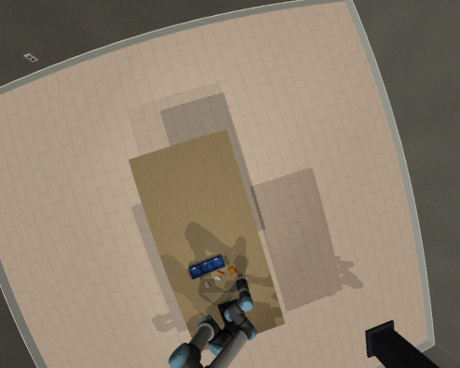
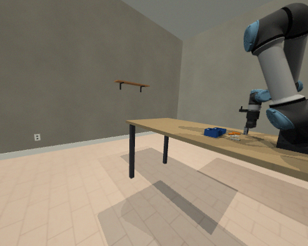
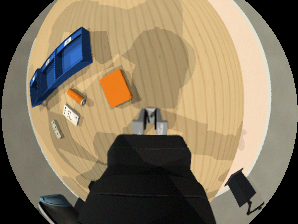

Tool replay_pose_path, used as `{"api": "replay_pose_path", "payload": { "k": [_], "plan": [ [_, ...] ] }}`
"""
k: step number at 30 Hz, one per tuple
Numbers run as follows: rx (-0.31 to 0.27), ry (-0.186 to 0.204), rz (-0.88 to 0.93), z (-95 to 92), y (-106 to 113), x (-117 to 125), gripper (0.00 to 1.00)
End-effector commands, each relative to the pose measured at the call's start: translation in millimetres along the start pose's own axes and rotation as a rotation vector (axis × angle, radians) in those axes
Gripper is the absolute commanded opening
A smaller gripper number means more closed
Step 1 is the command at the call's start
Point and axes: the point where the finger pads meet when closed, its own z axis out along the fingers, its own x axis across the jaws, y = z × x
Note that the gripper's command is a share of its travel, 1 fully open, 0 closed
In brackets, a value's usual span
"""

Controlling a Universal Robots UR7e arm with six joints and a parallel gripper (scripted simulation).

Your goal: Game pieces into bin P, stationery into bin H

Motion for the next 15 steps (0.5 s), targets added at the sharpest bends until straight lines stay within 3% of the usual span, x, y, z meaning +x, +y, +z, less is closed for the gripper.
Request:
{"api": "replay_pose_path", "payload": {
  "k": [1, 13, 15],
  "plan": [
    [0.001, 0.001, 0.000, -0.4, -0.3, 0.3, 0.32],
    [0.001, 0.001, 0.000, -0.4, -0.3, 0.3, 0.32],
    [0.001, 0.001, 0.000, -7.0, -0.3, 0.3, 0.32]
  ]
}}
